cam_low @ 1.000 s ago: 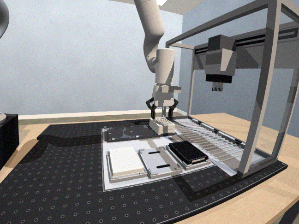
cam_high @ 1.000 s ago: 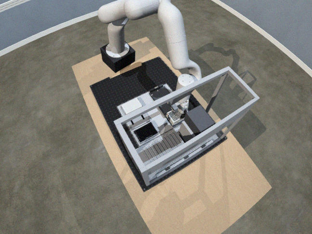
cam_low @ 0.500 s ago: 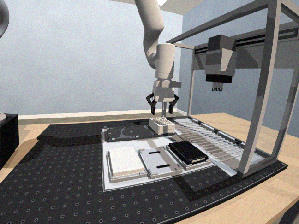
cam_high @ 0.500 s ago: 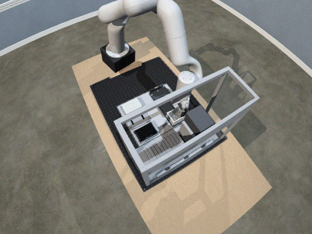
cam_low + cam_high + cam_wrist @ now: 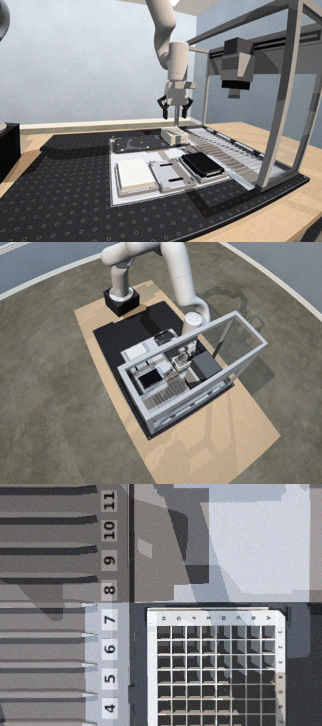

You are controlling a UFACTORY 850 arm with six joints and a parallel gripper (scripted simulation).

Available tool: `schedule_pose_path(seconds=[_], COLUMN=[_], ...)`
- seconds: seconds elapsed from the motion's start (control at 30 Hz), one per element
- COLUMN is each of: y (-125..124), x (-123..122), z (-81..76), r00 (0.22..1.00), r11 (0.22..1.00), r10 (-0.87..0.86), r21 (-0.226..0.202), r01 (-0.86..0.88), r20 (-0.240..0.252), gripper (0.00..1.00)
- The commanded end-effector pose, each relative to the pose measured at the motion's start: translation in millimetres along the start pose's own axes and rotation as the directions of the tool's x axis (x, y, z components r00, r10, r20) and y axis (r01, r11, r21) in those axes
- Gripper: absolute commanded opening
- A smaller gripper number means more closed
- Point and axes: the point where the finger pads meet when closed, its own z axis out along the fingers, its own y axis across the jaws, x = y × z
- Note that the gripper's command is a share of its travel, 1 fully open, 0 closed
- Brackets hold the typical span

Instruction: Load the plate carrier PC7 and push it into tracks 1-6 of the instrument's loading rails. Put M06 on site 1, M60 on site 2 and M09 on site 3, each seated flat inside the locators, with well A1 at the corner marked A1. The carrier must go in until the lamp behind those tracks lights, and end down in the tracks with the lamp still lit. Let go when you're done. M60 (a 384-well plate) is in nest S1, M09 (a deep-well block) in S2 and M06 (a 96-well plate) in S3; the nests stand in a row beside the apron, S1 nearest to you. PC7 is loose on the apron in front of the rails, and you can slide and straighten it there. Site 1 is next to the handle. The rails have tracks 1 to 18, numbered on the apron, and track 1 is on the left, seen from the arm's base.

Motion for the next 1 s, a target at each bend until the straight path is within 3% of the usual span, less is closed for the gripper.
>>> schedule_pose_path(seconds=[0.0,0.97], y=[-0.8,-0.8], x=[-0.1,-0.1], z=[-6.6,-48.3], r00=[1.000,1.000], r11=[1.000,1.000], r10=[0.000,0.000], r21=[0.002,0.002], r01=[0.000,0.000], r20=[0.000,0.000], gripper=[1.00,1.00])
